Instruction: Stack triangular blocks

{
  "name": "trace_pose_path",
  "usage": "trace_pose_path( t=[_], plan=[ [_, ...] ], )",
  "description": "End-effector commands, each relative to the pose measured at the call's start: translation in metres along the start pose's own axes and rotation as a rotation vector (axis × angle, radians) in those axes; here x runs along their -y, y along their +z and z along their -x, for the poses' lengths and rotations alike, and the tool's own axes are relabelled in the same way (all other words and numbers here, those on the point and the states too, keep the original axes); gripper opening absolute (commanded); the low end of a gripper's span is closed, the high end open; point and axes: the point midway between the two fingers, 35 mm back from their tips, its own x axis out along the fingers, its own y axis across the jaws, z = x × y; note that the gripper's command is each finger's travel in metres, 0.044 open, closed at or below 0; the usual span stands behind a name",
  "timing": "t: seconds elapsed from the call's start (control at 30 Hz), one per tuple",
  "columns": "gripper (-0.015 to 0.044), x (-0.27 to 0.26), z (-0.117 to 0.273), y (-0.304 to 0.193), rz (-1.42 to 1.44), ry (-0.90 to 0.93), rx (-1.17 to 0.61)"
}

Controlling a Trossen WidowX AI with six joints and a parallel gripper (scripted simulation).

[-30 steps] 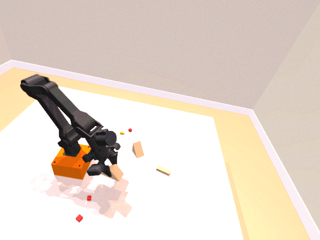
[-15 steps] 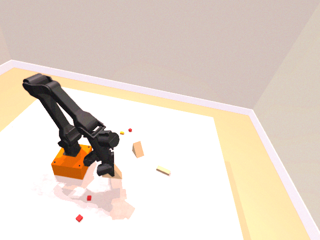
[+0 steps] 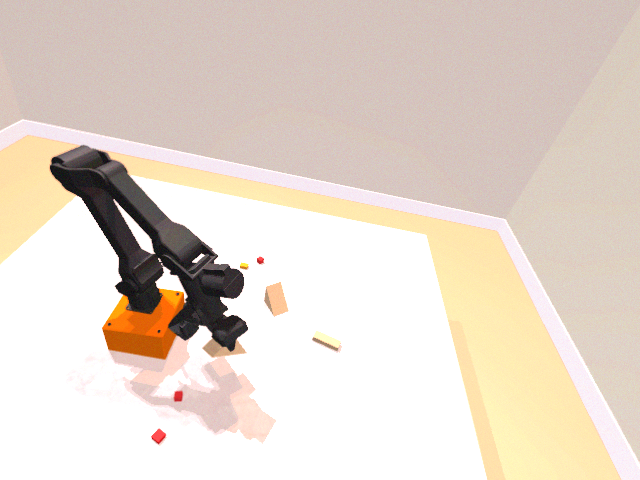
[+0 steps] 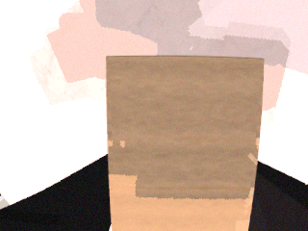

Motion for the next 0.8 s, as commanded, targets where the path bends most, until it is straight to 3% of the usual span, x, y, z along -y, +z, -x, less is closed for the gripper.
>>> trace_pose_path(
  t=[0.0, 0.77],
  plan=[
    [0.0, -0.0003, -0.0011, -0.0007, 0.135, -0.025, 0.002],
    [0.0, -0.0033, -0.0016, -0.0016, 0.927, -0.13, -0.027]
  ],
)
